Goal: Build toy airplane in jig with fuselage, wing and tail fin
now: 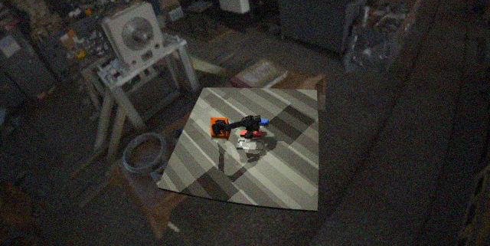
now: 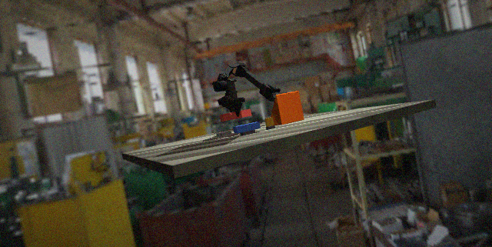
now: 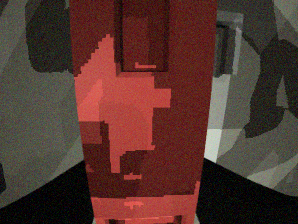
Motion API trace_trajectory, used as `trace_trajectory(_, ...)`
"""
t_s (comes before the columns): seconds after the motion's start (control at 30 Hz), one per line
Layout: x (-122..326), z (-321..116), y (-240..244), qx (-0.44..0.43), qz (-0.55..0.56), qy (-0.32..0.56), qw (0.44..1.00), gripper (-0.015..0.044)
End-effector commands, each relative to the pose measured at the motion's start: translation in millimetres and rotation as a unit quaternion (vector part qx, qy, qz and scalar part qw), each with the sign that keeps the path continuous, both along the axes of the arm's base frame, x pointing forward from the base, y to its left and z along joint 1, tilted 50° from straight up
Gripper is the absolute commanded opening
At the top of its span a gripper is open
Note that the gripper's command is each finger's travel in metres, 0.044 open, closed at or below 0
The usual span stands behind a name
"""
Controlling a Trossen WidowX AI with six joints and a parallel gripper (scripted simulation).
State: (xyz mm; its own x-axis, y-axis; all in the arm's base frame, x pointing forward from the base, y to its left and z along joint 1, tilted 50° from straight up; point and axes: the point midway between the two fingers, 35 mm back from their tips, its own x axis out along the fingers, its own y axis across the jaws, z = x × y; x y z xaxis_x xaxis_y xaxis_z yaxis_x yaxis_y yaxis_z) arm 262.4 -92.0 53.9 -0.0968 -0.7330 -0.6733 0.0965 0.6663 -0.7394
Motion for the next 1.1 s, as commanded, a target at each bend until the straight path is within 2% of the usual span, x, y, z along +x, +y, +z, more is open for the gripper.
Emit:
trace_trajectory(0.0, -5, 5, -11, -0.005, 0.003, 0.002, 1.0, 0.0)
trace_trajectory(0.43, -20, 19, -42, -0.016, 0.001, 0.006, 1.0, 0.0)
trace_trajectory(0.67, -20, 19, -43, -0.016, 0.001, 0.006, 1.0, 0.0184)
trace_trajectory(0.7, -20, 19, -43, -0.016, 0.001, 0.006, 1.0, 0.0195)
trace_trajectory(1.07, -20, 19, -43, -0.016, 0.001, 0.006, 1.0, 0.0195)
